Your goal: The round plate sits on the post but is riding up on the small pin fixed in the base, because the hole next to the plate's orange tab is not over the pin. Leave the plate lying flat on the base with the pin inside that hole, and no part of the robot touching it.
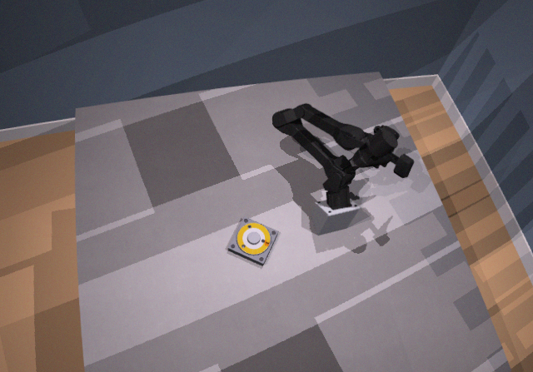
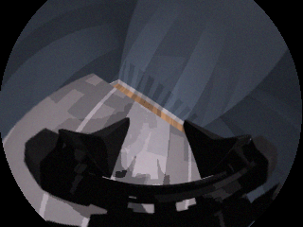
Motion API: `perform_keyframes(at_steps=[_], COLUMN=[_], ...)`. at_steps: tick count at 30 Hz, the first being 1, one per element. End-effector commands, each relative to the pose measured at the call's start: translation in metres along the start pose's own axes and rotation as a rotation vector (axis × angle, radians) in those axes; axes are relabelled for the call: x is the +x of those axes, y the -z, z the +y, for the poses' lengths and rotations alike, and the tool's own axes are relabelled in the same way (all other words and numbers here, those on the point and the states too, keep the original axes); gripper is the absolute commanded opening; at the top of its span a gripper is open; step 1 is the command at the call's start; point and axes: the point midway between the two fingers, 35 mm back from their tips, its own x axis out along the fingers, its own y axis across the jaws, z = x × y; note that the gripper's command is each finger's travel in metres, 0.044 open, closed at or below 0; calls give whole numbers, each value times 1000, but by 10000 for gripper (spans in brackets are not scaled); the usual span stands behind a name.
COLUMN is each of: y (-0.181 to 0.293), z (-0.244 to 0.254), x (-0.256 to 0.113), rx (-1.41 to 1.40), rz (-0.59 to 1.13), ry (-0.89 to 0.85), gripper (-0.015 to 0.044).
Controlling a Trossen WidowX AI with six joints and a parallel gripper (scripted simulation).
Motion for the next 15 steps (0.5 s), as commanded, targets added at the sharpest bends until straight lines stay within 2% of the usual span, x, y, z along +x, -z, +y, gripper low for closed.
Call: perform_keyframes(at_steps=[1,4,8,10,15], y=[0,3,20,24,65], z=[-3,-43,-102,-110,-148], x=[-1,-17,-62,-72,-151], rx=[12,193,525,583,1020], rz=[3,39,70,72,64], ry=[15,223,567,623,1007], gripper=[374,295,190,137,6])
